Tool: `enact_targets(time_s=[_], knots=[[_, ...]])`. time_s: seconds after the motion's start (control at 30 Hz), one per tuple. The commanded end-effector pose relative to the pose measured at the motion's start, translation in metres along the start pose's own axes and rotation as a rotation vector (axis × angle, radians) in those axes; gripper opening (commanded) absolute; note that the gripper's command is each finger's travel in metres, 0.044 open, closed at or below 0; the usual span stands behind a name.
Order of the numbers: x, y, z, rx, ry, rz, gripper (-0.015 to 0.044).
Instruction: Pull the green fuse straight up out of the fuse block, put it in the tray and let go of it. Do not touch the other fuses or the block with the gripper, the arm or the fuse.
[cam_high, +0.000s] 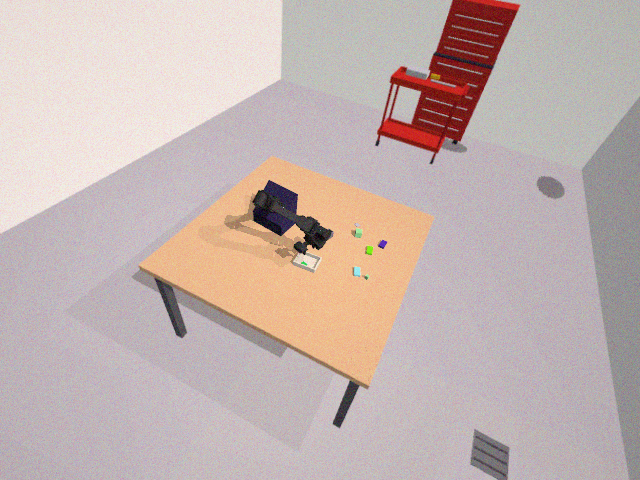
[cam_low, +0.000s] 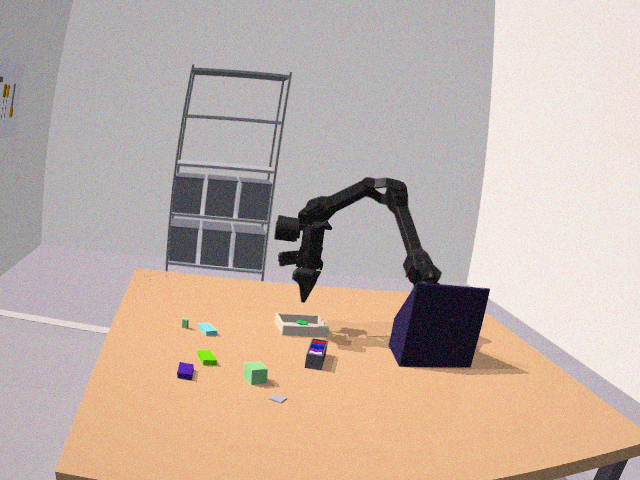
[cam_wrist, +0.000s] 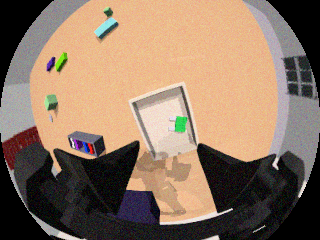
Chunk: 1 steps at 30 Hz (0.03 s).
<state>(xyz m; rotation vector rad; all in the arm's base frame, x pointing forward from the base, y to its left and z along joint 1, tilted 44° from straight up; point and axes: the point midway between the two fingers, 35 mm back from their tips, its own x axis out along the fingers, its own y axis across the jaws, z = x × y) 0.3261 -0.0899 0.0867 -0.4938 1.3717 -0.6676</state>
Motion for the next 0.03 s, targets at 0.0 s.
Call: enact_targets(time_s=[0.0], knots=[[0.0001,-0.0001,0.0,0.0,0.0,0.0,0.033]])
